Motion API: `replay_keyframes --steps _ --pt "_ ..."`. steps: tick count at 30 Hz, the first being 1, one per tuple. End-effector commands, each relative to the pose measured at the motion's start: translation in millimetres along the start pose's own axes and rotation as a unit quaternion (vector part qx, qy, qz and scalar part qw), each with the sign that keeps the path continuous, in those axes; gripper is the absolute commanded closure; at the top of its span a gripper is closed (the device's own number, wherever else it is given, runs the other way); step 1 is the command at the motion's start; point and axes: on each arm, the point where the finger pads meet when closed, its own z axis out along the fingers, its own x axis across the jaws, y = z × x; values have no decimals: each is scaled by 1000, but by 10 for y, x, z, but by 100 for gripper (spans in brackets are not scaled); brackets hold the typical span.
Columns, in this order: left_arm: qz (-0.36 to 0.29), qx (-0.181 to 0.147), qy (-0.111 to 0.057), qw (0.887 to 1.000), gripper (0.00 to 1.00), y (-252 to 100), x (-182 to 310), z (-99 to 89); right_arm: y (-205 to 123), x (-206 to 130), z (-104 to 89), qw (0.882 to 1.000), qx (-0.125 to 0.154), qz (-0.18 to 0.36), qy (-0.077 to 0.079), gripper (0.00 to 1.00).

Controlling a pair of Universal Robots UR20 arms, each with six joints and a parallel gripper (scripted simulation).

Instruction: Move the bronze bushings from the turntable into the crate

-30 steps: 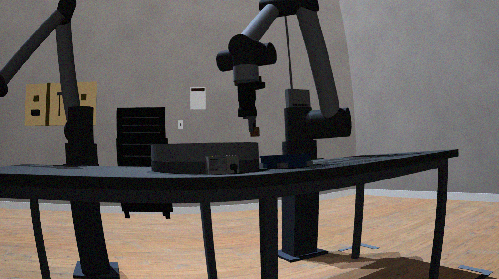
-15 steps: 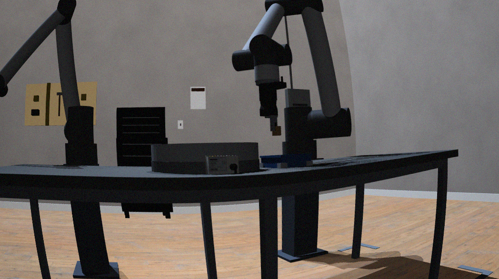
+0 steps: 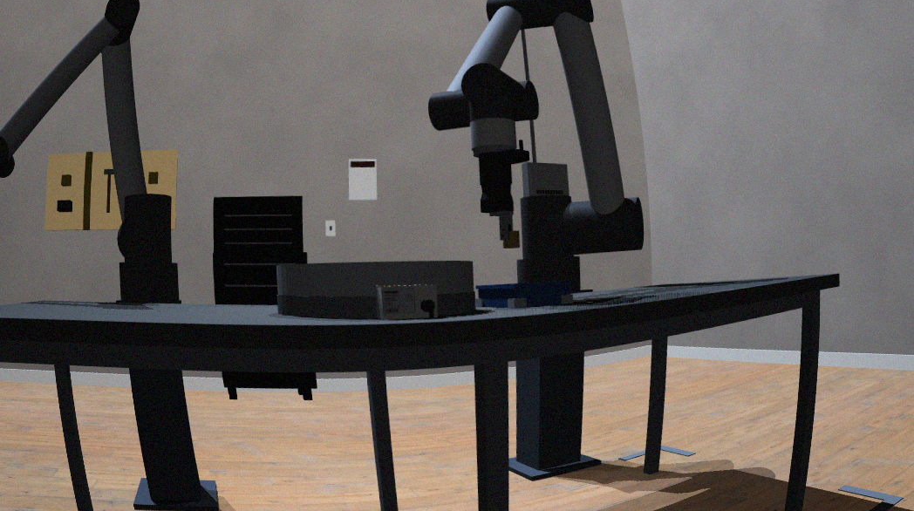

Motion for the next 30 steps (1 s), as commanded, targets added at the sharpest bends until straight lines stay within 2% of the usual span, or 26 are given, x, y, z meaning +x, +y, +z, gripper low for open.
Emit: replay_keyframes --steps 1,25,30 --pt "0 0 1 1000 100 -3 3 -10 5 1 -7 1000 -1 0 0 0" --pt "0 0 1 1000 100 -3 3 -9 5 1 -7 1000 -1 0 0 0" --pt "0 0 1 1000 100 -3 3 77 5 1 -7 1000 -1 0 0 0"
